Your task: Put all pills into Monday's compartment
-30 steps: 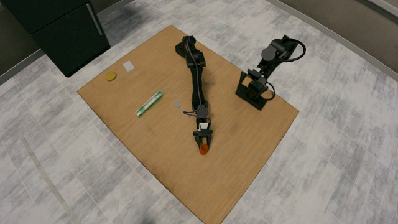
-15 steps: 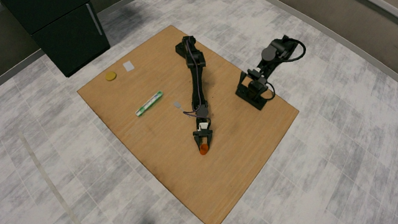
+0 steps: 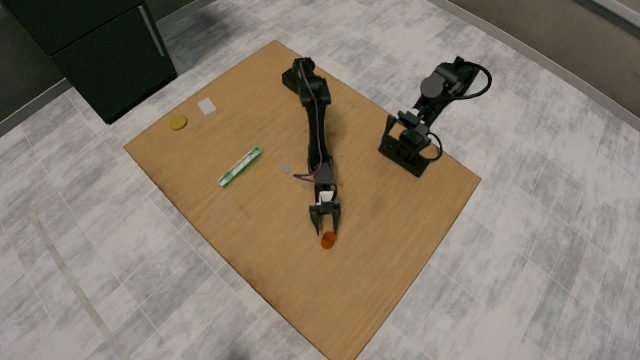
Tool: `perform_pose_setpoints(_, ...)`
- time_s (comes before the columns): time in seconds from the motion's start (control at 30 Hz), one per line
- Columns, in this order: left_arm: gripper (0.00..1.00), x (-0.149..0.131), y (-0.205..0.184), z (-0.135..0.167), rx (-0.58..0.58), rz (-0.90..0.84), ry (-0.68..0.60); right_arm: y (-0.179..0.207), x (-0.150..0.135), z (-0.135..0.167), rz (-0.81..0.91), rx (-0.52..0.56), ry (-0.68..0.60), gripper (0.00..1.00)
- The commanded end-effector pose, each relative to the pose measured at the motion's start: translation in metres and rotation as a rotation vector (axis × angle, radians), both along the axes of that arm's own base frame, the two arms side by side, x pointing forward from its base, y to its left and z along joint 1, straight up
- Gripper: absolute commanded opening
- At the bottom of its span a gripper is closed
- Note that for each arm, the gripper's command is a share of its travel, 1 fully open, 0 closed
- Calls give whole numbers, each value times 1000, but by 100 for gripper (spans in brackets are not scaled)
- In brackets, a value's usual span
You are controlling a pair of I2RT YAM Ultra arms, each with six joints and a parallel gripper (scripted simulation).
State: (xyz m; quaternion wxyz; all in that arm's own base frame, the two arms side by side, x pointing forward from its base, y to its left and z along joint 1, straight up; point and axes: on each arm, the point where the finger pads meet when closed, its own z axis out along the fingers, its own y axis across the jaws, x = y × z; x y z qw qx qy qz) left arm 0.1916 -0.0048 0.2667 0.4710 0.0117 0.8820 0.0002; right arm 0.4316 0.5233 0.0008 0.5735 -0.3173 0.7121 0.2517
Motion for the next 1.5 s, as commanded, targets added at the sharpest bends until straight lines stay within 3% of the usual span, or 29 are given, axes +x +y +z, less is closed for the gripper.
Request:
perform_pose_setpoints(0.0, 100, -1, 0, 4, 0, -4, -21, -15, -21, 26, -1, 47, -29, 56)
perform_pose_setpoints(0.1, 100, -1, 0, 4, 0, -4, -21, -28, -32, 29, -1, 46, -30, 56)
perform_pose_setpoints(0.4, 100, -1, 0, 4, 0, -4, -21, -36, -27, 33, -18, 47, -32, 56)
perform_pose_setpoints(0.83, 100, -1, 0, 4, 0, -4, -21, -85, -28, 70, -100, 57, -51, 56)
perform_pose_setpoints(1.47, 100, -1, 0, 4, 0, -4, -21, -224, -35, 173, -331, 63, -90, 56)
